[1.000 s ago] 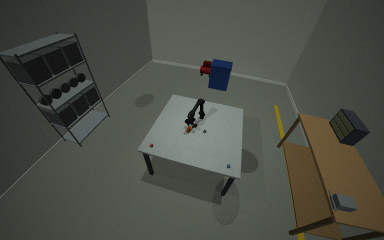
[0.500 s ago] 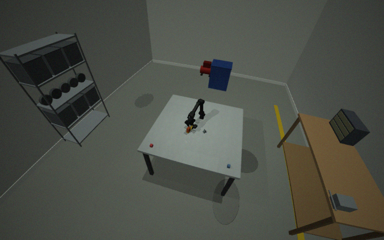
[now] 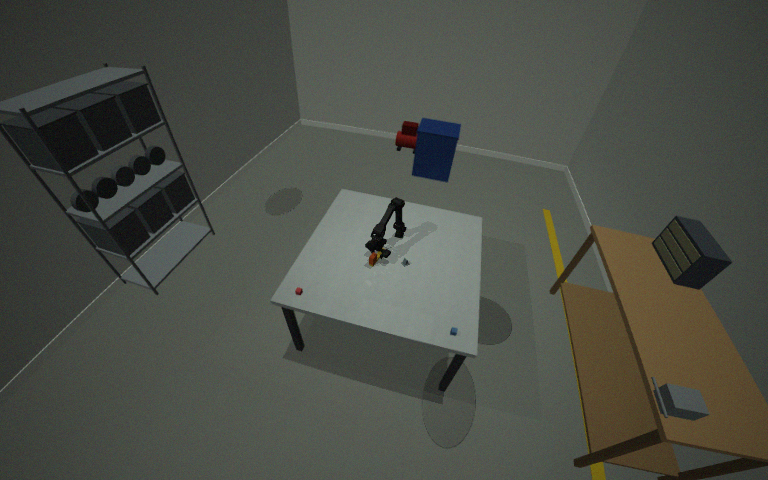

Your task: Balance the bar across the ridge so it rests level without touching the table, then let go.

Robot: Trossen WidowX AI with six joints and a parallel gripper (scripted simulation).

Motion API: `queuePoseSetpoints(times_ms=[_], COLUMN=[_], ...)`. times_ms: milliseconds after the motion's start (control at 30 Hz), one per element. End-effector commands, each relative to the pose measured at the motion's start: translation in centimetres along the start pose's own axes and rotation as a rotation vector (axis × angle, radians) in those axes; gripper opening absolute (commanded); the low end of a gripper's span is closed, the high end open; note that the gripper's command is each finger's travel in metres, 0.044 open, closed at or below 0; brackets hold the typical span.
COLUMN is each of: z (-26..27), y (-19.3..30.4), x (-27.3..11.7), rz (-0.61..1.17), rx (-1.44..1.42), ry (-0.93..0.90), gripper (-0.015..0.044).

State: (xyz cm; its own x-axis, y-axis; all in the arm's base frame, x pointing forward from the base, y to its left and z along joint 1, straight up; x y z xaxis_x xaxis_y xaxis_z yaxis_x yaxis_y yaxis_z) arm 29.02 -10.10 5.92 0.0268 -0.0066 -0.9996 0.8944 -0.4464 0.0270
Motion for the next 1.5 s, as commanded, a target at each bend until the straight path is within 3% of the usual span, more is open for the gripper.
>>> queuePoseSetpoints(times_ms=[0,67,267,500,633,1467], z=[0.1,0.1,0.0,0.0,0.0,0.0], y=[0.0,0.0,0.0,0.0,0.1,0.5], x=[0.1,0.1,0.0,0.0,-0.6,-7.0], rz=[0.001,0.001,0.0,0.0,0.0,0.001], rx=[-0.004,-0.004,0.0,0.0,0.0,-0.002], ry=[-0.003,-0.003,0.0,0.0,0.0,-0.001], gripper=[0.0315,0.0315,0.0157,0.0111,0.0006,0.0])
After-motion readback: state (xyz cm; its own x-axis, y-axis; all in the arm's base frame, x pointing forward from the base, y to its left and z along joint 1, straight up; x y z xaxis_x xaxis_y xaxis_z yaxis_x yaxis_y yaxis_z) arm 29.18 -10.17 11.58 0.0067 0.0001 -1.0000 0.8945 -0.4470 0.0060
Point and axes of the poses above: the point midway between the two fingers, 35 mm back from their tips, its own x axis out along the fingers, its own z axis across the jaws, y = z × x, the point moved 1 cm from there along -x, back along the fingers, and after that the axes turned 7 degrees about x, right-handed, at the moved point
